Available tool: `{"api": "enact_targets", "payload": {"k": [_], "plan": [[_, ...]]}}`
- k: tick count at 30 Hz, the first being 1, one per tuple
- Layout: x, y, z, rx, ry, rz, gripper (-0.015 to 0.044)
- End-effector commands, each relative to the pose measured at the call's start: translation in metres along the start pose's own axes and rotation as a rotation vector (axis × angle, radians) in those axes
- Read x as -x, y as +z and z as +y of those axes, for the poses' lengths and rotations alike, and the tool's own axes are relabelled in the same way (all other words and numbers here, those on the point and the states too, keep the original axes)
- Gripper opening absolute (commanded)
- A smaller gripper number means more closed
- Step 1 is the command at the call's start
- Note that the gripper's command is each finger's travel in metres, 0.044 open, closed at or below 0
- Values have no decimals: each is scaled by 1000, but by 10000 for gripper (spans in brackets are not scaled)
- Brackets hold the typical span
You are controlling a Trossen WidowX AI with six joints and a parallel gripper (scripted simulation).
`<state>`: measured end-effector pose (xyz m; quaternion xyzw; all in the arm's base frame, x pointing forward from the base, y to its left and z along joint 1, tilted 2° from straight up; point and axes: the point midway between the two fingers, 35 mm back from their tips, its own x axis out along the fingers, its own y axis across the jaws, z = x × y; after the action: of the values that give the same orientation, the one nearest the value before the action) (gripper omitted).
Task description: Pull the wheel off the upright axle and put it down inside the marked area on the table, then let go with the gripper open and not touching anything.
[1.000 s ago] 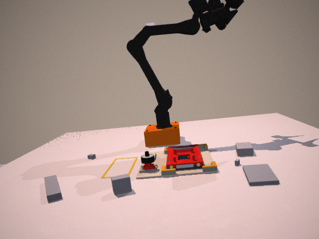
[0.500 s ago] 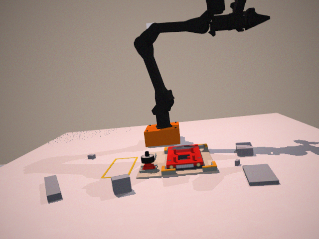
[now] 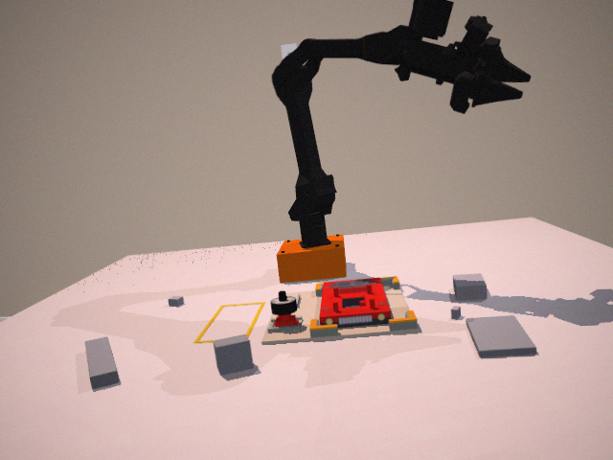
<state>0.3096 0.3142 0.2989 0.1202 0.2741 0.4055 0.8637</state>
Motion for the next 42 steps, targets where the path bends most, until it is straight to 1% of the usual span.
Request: {"api": "enact_targets", "payload": {"k": [1, 6, 12, 19, 25, 31, 36, 42], "plan": [[-1, -2, -43, -127, -115, 33, 300], [5, -9, -107, -347, -289, 70, 300], [25, -23, -180, -631, -503, 86, 300], [64, -48, -258, -982, -762, 70, 300], [110, -77, -313, -1296, -988, 28, 300], [164, -112, -355, -1617, -1220, -40, 300], [210, -141, -377, -1871, -1407, -109, 300], [218, -146, -379, -1904, -1432, -119, 300]]}}
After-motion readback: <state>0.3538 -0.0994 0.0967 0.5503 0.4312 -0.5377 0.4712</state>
